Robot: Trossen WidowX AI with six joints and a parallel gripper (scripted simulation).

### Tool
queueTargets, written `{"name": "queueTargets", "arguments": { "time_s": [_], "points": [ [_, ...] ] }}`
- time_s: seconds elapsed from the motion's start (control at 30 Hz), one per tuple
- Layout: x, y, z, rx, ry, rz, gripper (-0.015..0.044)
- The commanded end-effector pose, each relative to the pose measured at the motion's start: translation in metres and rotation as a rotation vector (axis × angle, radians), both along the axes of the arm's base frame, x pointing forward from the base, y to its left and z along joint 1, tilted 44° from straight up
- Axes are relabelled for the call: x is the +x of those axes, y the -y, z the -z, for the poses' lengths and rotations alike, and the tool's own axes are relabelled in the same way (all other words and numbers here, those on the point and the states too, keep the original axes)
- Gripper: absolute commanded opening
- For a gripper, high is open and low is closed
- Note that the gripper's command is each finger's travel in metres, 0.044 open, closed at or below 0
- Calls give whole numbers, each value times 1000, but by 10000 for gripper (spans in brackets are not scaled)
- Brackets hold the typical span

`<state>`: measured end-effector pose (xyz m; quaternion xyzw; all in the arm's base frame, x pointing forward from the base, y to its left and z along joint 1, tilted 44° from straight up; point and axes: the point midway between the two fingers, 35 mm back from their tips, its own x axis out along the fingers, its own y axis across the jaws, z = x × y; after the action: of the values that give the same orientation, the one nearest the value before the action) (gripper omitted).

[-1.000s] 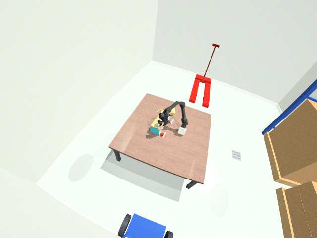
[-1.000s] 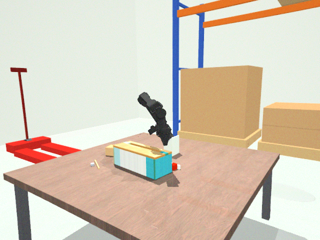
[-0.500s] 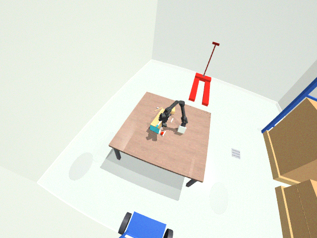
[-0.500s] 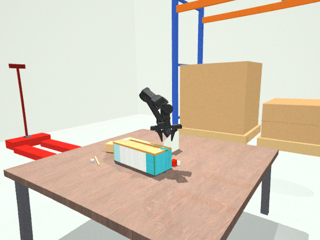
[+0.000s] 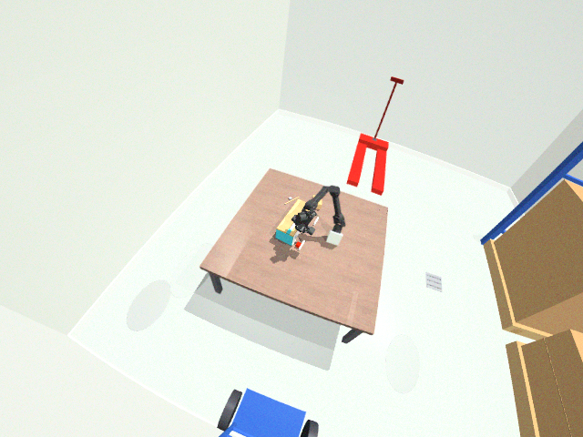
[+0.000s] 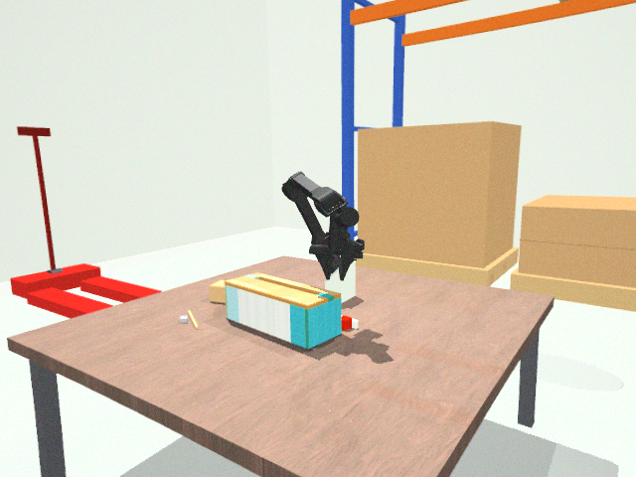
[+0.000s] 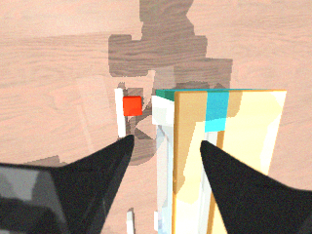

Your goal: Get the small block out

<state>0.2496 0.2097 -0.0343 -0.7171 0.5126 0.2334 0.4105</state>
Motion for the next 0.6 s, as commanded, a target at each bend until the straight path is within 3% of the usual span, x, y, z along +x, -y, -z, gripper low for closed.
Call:
{"name": "queueTargets", "arguments": {
  "time_s": [0.0,0.3,0.57],
  "points": [
    [-13,-11,10,-467,-460,-725,285],
    [-20,-16,12,-787,-803,-1168,285],
    [-20,-16,12,-807,-824,-1194,285]
  ]
}}
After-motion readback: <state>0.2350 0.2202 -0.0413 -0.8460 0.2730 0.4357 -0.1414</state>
